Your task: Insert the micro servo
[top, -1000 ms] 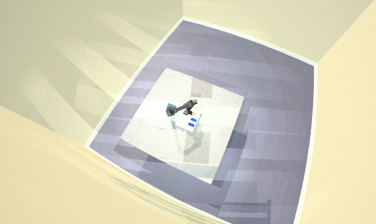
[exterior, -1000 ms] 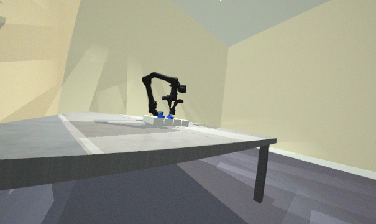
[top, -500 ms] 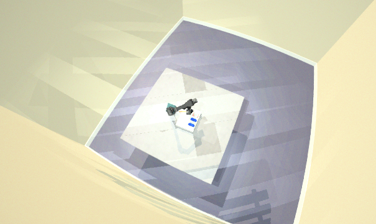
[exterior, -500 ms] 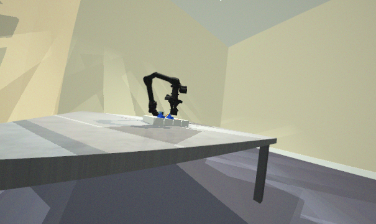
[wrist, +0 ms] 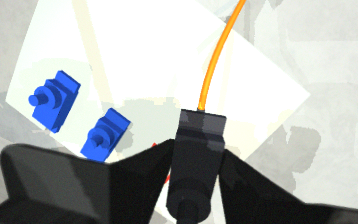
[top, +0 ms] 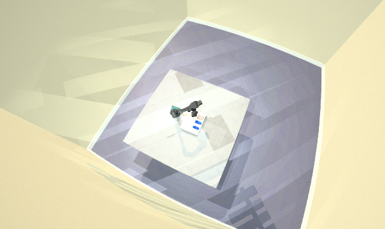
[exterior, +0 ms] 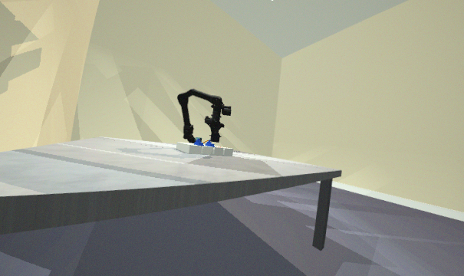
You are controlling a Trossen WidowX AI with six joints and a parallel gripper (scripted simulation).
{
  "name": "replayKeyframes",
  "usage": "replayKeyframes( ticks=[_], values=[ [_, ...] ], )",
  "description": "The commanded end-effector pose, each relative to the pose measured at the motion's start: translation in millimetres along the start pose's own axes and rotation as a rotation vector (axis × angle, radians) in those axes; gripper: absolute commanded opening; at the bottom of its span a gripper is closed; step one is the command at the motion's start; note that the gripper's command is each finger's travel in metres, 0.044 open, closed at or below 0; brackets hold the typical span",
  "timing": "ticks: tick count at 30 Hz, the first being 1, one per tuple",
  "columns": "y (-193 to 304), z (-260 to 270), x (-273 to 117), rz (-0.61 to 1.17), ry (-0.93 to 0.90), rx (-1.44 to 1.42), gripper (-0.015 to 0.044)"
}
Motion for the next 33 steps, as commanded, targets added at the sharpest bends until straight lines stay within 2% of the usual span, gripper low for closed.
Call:
replayKeyframes(
  ticks=[1, 33],
  values=[
    [0.3, -0.8, -0.2, 0.000, 0.004, 0.016, 0.0000],
    [0.3, -0.6, 0.0, -0.003, 0.004, 1.110, 0.0000]
  ],
)
Point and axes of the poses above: the point midway between the two fingers, 35 mm back from their tips, its own x axis out along the fingers, its own z axis across the jaws, y = z × x, the point moved 5 cm from there along -x, back along the fingers, and after that the axes turned 5 degrees about x, right-handed, at the moved point
